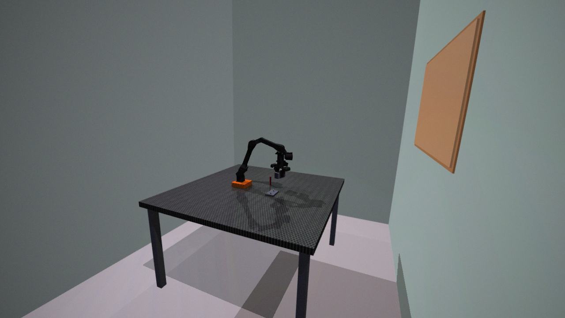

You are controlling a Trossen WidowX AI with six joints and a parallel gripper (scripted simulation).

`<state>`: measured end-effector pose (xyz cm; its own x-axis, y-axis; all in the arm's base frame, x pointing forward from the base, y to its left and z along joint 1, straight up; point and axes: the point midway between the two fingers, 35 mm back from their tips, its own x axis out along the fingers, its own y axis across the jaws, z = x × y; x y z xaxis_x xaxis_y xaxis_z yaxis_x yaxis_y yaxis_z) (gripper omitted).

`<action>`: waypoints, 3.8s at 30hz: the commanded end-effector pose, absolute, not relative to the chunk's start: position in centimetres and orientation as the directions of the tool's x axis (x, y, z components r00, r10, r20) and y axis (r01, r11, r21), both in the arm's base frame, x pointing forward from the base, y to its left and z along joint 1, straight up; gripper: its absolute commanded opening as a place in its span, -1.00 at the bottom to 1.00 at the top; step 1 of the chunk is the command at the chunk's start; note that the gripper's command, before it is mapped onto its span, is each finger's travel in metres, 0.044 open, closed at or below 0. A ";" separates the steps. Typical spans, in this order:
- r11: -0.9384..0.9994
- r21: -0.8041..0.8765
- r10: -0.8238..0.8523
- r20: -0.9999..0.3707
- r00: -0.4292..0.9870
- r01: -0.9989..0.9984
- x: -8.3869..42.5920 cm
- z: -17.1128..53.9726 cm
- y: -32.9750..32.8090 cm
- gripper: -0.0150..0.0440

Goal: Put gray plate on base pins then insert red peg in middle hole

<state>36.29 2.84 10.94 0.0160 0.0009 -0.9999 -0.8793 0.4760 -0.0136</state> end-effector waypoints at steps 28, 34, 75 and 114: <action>0.372 -0.025 -0.004 -1.000 0.025 -0.928 35.8 11.8 -2.2 -0.49; 0.335 -0.025 -0.005 -1.000 0.025 -0.942 35.6 10.8 -3.9 -0.49; 0.159 -0.024 -0.011 -1.000 0.023 -0.987 33.4 6.4 -11.5 -0.49; 0.159 -0.024 -0.011 -1.000 0.023 -0.987 33.6 2.4 -11.6 -0.49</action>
